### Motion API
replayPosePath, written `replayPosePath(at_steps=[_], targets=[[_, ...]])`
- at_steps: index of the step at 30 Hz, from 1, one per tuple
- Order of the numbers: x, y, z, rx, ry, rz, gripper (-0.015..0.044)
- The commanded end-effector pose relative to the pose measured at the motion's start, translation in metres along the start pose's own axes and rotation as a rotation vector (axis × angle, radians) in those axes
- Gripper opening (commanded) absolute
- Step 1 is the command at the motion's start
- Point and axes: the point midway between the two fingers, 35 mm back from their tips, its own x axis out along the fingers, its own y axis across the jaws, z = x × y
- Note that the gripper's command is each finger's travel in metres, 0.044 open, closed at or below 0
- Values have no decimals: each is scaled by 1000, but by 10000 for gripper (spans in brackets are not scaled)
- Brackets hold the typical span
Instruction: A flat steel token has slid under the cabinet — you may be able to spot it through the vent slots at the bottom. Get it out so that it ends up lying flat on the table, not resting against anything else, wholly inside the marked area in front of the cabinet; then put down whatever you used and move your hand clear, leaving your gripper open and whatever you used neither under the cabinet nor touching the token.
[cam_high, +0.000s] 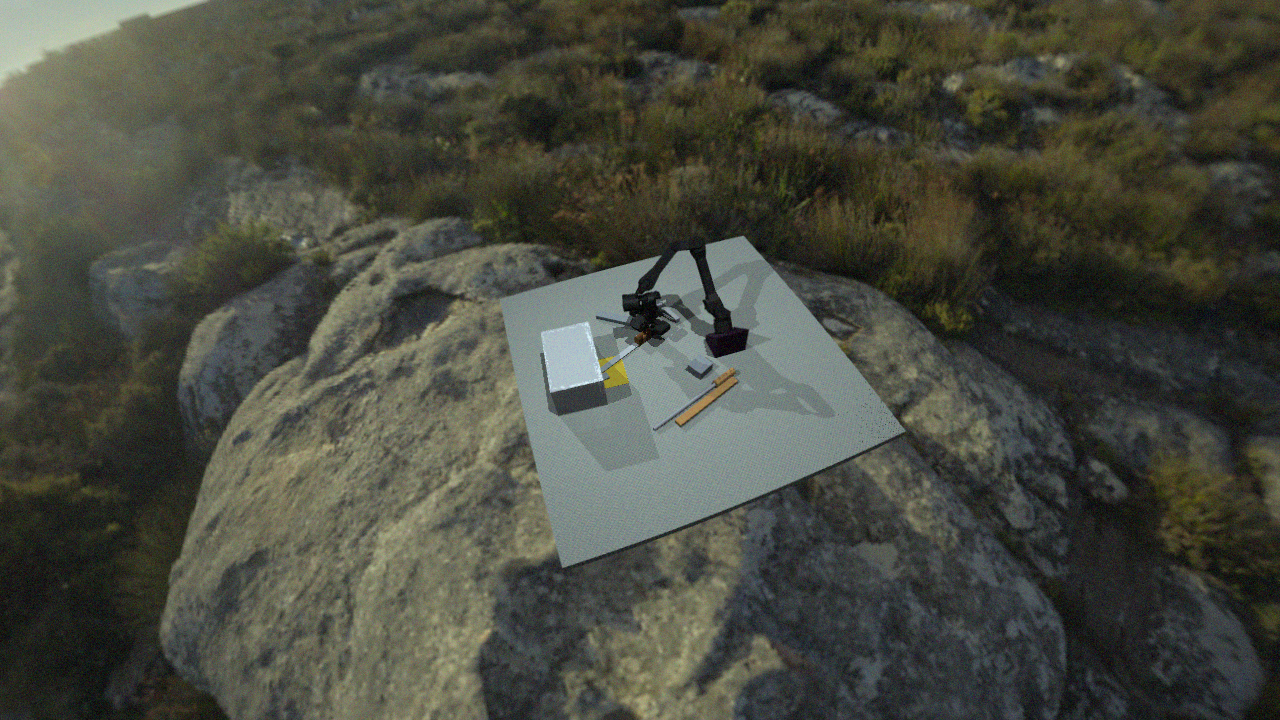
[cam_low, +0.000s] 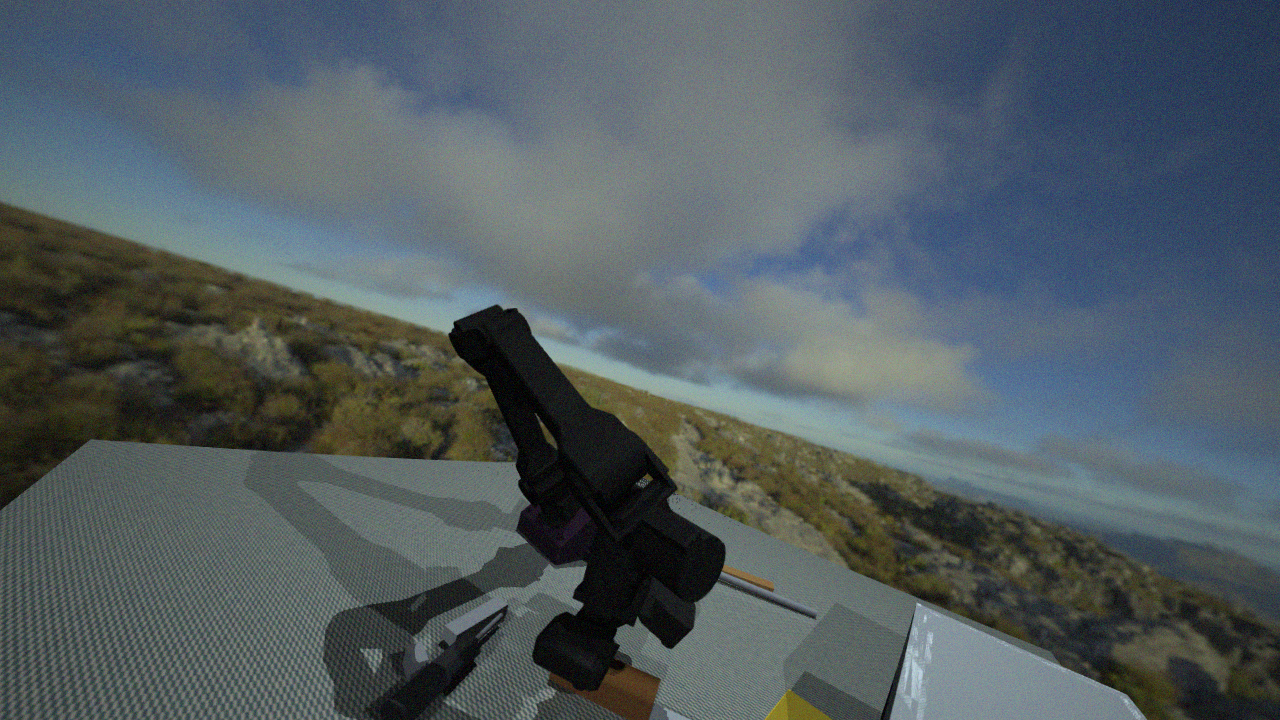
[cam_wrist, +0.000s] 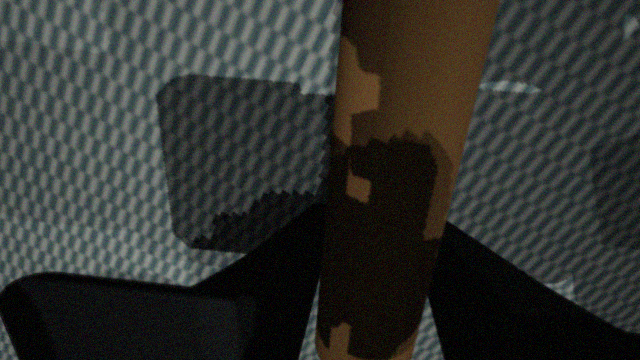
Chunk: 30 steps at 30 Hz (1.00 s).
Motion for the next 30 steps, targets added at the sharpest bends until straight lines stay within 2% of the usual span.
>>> replayPosePath(at_steps=[1,30], targets=[[1,0,-8,-4,4,1,0],[-2,-2,-29,-1,3,0,0]])
